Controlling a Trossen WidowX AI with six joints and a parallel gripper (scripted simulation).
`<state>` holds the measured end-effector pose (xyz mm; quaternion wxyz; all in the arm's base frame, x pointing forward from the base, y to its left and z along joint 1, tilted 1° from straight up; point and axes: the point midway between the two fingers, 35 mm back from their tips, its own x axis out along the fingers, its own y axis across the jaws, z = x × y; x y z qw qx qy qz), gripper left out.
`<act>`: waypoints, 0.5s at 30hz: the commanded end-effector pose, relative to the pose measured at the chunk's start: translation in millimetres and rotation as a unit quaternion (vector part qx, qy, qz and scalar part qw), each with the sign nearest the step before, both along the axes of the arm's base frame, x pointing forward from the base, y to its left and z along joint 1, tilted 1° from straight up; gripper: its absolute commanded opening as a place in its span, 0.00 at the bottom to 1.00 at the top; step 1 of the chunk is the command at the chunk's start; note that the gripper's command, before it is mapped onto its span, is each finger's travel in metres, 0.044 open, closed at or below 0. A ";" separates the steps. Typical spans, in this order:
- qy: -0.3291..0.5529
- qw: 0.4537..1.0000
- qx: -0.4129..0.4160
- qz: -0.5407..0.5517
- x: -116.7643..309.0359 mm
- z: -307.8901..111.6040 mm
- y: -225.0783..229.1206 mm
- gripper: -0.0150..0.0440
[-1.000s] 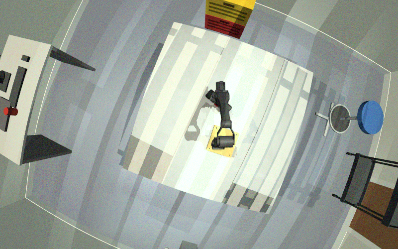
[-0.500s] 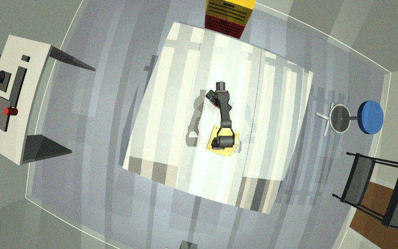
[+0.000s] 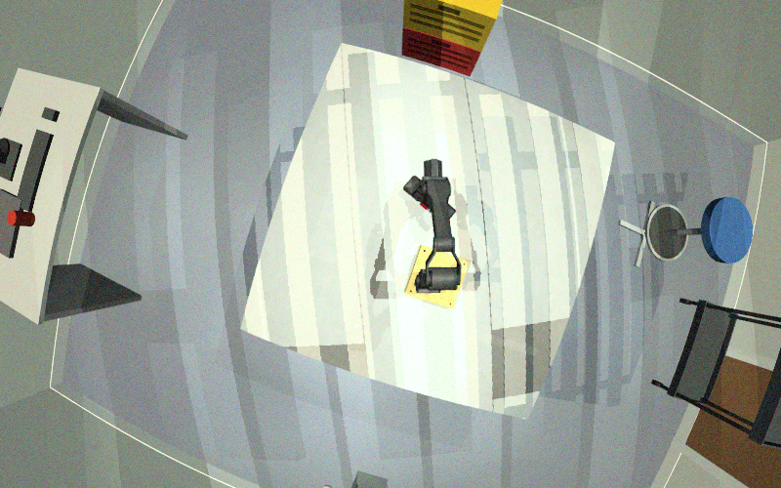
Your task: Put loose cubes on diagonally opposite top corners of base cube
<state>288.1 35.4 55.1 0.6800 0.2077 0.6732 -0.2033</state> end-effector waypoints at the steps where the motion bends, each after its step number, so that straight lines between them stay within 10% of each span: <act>1: -0.003 1.000 0.000 0.000 1.3 8.1 0.1 0.60; 15: -0.003 1.000 0.000 0.000 0.9 37.4 -0.1 0.60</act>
